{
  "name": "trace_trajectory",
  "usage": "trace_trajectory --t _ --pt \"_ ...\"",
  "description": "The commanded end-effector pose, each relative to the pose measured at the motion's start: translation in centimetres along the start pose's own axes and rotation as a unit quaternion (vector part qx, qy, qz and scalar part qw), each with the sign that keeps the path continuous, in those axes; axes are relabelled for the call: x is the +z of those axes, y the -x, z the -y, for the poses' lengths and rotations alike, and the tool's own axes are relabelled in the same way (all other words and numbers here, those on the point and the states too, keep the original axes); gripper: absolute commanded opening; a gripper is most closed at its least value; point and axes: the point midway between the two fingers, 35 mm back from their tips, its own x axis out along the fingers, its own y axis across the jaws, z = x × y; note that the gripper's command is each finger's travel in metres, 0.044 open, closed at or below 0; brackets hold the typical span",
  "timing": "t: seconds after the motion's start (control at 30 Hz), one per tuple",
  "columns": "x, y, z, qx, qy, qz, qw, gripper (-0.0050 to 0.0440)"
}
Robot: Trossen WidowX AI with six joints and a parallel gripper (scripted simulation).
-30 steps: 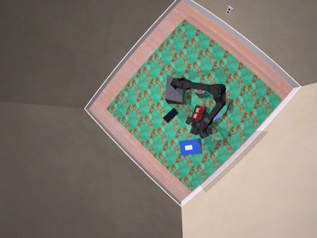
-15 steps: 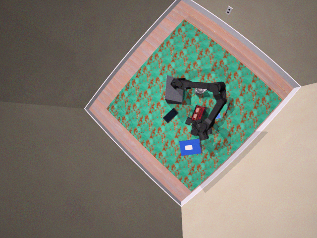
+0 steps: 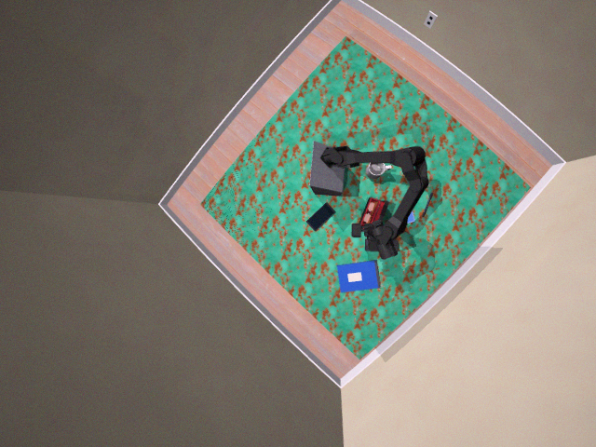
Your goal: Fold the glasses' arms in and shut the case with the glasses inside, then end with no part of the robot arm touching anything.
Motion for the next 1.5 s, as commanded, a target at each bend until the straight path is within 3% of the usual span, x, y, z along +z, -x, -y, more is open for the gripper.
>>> trace_trajectory --t 0.0,0.47,0.63,0.97,1.03,1.47 --pt "-0.7 0.2 -0.4 -0.001 0.066 0.003 0.998 0.0000" --pt "-2.6 0.2 -1.4 -0.002 0.270 0.002 0.963 0.0000" --pt "-3.5 0.3 -1.7 -0.003 0.352 0.002 0.936 0.0000" --pt "-5.1 0.3 -2.3 -0.003 0.508 0.001 0.861 0.0000" --pt "-5.1 0.3 -2.3 -0.003 0.508 0.001 0.861 0.0000" --pt "-7.2 0.4 -2.8 -0.003 0.687 0.001 0.726 0.0000"
